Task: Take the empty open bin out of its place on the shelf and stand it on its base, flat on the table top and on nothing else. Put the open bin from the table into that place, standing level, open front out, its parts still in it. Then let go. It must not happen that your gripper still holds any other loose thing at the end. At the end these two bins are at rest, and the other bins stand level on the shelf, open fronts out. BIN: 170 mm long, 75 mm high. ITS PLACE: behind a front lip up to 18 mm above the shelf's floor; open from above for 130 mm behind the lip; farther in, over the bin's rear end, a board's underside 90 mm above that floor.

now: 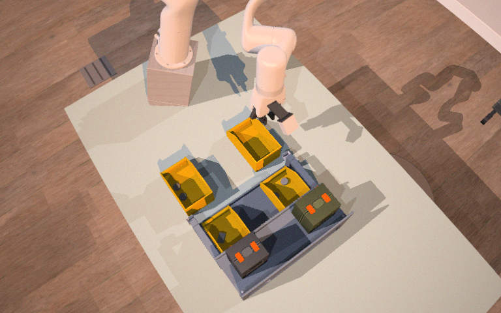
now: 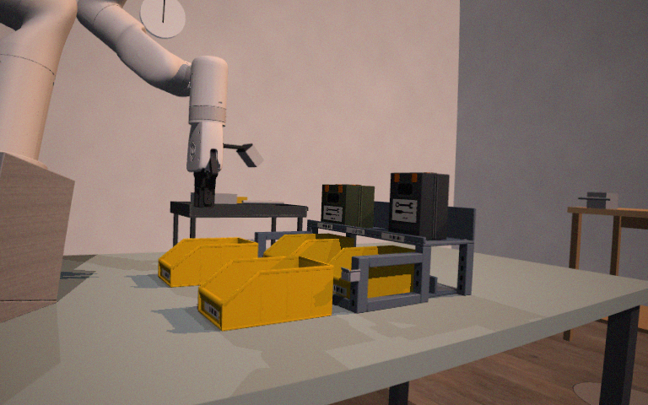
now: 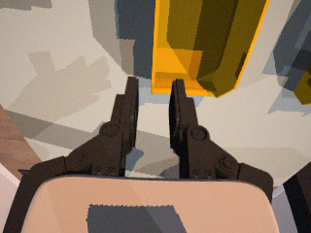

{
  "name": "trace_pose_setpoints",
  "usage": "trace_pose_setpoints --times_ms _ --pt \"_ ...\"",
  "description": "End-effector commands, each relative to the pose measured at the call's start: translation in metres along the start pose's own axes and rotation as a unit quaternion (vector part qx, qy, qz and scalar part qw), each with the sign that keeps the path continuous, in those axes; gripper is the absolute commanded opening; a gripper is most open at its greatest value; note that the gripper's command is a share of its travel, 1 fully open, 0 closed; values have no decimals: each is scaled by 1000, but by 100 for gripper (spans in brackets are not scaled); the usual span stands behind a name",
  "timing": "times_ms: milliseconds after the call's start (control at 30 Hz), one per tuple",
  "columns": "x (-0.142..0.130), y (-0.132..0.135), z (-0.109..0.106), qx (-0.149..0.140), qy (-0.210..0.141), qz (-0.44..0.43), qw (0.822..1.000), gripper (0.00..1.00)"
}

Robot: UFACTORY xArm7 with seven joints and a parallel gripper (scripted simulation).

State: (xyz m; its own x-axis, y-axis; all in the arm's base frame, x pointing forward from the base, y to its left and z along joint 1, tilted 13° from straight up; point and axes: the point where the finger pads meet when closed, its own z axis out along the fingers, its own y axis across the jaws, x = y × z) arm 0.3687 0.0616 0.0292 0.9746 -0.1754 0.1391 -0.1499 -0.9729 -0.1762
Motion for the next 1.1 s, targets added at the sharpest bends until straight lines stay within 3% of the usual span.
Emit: trace_pose_setpoints --times_ms 0,533,567,1067 --pt "1 0 -2 0 1 0 1000 26" --pt "1 0 -4 0 1 0 1000 26" --pt "1 0 -4 0 1 0 1000 0" --pt "1 0 -4 0 1 0 1000 0"
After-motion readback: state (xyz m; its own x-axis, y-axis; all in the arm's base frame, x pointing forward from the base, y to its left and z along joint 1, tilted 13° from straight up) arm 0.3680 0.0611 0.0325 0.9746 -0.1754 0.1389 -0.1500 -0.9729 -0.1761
